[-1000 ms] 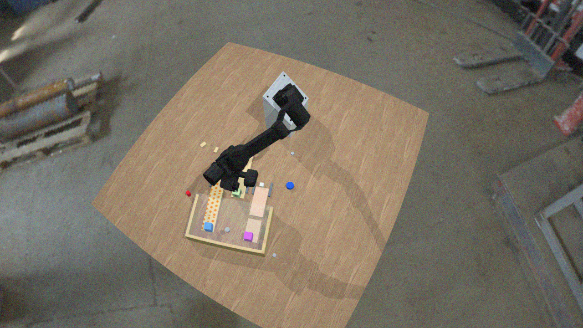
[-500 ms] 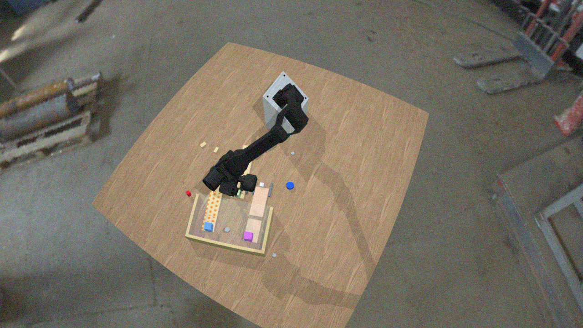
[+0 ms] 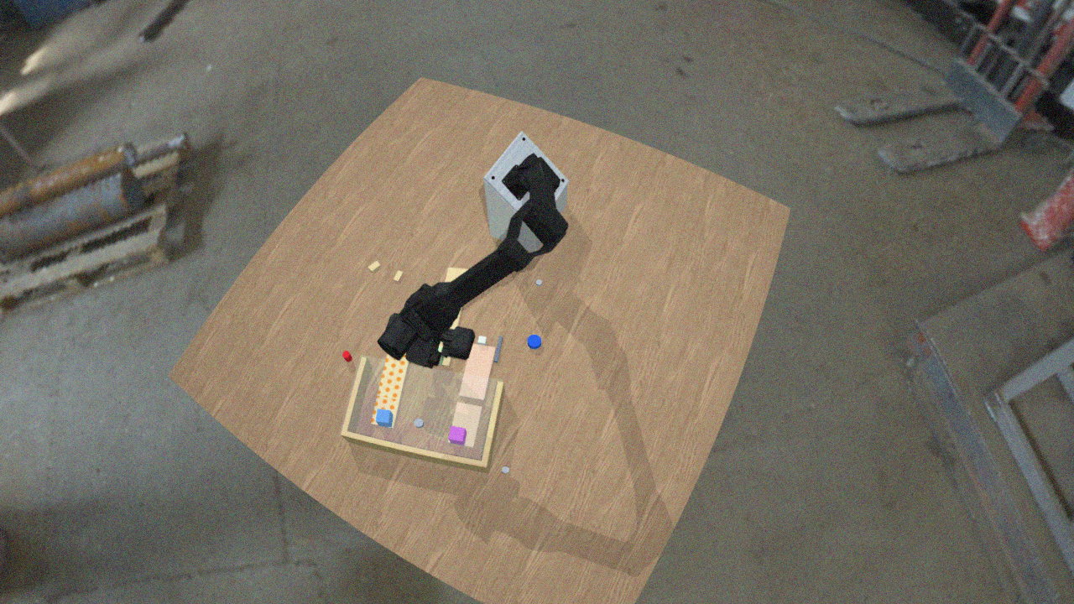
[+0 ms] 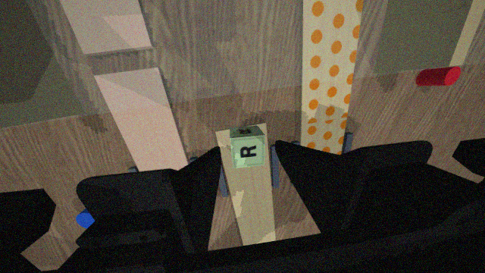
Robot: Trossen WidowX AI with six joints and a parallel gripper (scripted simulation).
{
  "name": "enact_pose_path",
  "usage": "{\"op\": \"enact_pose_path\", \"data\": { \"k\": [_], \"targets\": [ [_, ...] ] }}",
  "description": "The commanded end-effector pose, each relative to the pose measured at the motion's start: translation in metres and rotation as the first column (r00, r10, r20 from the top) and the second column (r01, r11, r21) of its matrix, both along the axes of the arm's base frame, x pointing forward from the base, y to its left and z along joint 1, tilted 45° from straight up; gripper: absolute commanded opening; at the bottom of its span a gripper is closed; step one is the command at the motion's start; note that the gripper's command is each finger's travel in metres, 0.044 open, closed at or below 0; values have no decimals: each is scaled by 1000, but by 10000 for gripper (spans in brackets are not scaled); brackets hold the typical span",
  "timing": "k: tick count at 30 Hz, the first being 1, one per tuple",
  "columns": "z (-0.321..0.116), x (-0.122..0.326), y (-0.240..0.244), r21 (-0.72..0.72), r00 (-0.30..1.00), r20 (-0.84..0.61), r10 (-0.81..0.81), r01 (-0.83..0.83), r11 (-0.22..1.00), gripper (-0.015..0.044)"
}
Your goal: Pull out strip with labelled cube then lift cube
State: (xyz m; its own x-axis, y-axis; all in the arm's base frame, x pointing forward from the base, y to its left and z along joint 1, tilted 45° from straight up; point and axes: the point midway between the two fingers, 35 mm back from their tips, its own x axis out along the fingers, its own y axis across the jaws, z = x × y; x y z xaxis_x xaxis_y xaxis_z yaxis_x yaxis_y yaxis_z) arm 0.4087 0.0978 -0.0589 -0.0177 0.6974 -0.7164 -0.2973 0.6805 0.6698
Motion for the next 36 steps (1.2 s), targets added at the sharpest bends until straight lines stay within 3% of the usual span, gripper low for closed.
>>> {"op": "enact_pose_path", "data": {
  "k": [1,12,16,24,28,36],
  "targets": [
    [-6,-2,5,4,1000,-6,-5,5,1000,250],
    [-15,-3,15,5,1000,-6,-5,5,1000,250],
    [-13,-2,13,2,1000,-1,1,-1,1000,145],
    [-13,-2,13,2,1000,-1,1,-1,1000,92],
    [-12,-4,12,1,1000,-1,1,-1,1000,0],
    [1,-30,-5,1,1000,-5,-2,2,1000,0]
  ]
}}
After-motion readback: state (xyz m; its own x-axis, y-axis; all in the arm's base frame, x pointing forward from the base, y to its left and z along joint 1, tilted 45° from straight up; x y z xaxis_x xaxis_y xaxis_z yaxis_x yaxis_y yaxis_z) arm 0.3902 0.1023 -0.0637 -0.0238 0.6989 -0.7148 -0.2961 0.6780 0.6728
